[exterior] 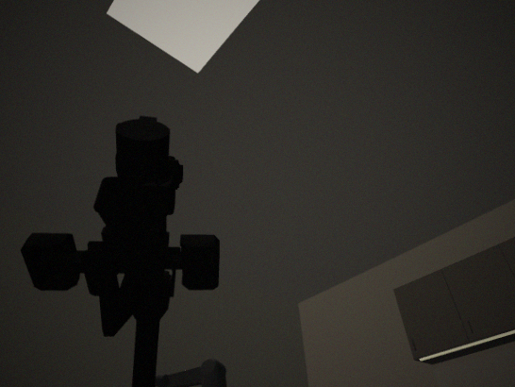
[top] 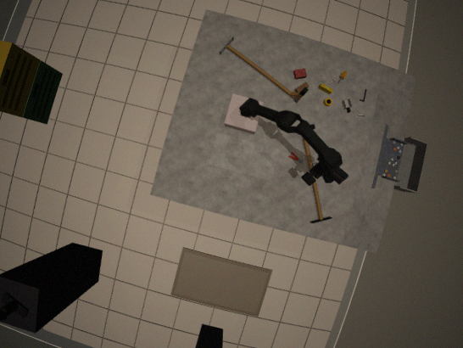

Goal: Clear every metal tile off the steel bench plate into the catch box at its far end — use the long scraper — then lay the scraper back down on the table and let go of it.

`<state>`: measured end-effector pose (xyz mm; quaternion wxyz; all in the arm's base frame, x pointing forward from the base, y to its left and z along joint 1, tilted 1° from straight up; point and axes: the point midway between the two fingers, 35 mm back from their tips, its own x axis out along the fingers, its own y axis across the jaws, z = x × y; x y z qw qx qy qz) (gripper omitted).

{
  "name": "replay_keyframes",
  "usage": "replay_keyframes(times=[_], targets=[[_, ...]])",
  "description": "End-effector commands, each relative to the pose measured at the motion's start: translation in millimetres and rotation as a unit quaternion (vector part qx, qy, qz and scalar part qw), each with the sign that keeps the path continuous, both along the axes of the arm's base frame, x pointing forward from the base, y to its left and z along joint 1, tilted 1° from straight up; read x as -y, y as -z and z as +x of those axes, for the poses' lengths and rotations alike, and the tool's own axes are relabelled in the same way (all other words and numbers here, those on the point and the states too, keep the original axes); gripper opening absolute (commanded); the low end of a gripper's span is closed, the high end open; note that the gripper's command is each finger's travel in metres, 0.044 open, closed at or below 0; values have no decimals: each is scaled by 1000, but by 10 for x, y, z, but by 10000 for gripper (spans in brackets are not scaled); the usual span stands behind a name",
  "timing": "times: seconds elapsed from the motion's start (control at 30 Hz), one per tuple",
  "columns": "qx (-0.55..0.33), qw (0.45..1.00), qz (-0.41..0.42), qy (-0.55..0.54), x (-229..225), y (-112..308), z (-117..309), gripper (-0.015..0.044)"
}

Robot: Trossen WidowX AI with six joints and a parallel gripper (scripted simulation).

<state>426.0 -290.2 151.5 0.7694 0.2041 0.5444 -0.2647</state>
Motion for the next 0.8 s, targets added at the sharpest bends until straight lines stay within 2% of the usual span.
replay_keyframes(times=[0.0, 0.77], targets=[[-8, 1000, 7, -5, -2, 154, 12, 0], [-18, 1000, 11, -23, 40, 751, 87, 0]])
